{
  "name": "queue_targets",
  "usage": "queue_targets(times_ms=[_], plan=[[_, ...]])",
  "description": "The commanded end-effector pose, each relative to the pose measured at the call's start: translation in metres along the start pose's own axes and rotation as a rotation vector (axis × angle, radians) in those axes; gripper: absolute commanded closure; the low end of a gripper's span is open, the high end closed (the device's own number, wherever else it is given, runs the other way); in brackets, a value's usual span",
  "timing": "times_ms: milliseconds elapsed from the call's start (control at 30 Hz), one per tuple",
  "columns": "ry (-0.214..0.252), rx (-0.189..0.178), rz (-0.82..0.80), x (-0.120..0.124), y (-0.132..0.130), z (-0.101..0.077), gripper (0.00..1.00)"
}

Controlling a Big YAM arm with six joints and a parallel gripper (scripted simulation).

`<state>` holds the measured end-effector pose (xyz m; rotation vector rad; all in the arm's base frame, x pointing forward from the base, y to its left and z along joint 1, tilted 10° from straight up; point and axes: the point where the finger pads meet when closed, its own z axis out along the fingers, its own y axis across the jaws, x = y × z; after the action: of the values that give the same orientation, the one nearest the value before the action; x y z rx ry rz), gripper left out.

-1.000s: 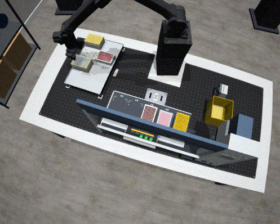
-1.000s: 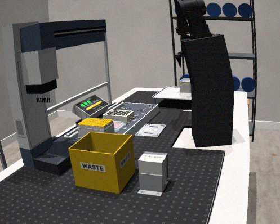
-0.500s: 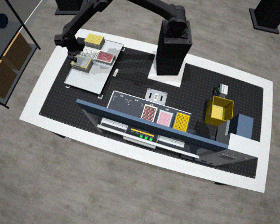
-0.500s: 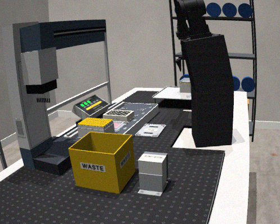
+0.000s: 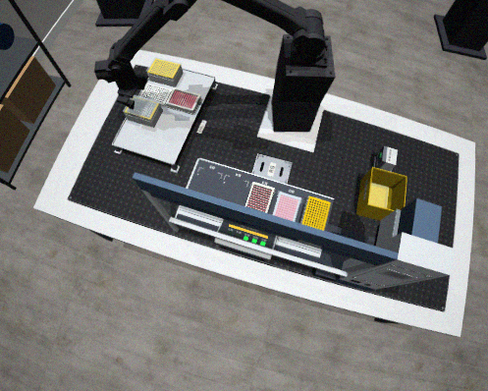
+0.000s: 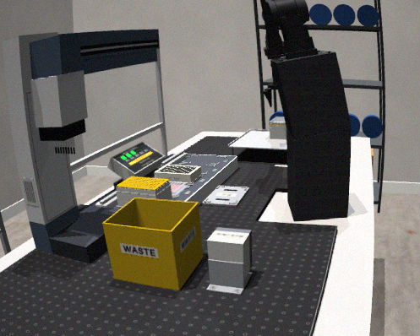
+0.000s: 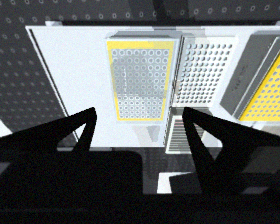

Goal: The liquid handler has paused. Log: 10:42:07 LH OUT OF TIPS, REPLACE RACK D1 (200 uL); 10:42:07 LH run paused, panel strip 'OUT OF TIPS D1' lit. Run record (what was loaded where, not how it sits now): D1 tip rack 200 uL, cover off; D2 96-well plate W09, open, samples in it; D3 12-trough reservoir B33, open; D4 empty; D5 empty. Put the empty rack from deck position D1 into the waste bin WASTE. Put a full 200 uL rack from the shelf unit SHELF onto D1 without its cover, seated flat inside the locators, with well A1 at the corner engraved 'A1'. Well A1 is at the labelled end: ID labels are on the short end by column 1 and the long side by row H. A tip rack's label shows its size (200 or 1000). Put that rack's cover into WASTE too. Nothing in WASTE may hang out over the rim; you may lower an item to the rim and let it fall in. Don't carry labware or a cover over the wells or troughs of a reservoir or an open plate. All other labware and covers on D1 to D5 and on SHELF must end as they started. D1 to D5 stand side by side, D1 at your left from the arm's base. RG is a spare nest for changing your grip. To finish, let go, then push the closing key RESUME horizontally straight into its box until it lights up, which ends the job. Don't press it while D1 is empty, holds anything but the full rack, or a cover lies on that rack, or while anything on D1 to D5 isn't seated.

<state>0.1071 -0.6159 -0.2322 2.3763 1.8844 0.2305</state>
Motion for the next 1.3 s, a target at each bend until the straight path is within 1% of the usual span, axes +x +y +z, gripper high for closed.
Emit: queue_targets(times_ms=[0,567,600,667,700,733,767,1267], plan=[[-0.005,-0.002,0.003,-0.005,0.007,0.011,0.0],[-0.005,-0.002,0.003,-0.005,0.007,0.011,0.0],[0.015,0.006,0.003,0.01,0.003,0.022,0.0],[0.016,0.006,0.004,0.013,0.002,0.027,0.0],[0.016,0.006,0.004,0.013,0.002,0.027,0.0],[-0.002,-0.001,0.0,0.003,0.006,0.022,0.0],[-0.008,-0.003,-0.001,0.0,0.008,0.02,0.0],[-0.004,-0.002,-0.001,0.001,0.007,0.02,0.0]])
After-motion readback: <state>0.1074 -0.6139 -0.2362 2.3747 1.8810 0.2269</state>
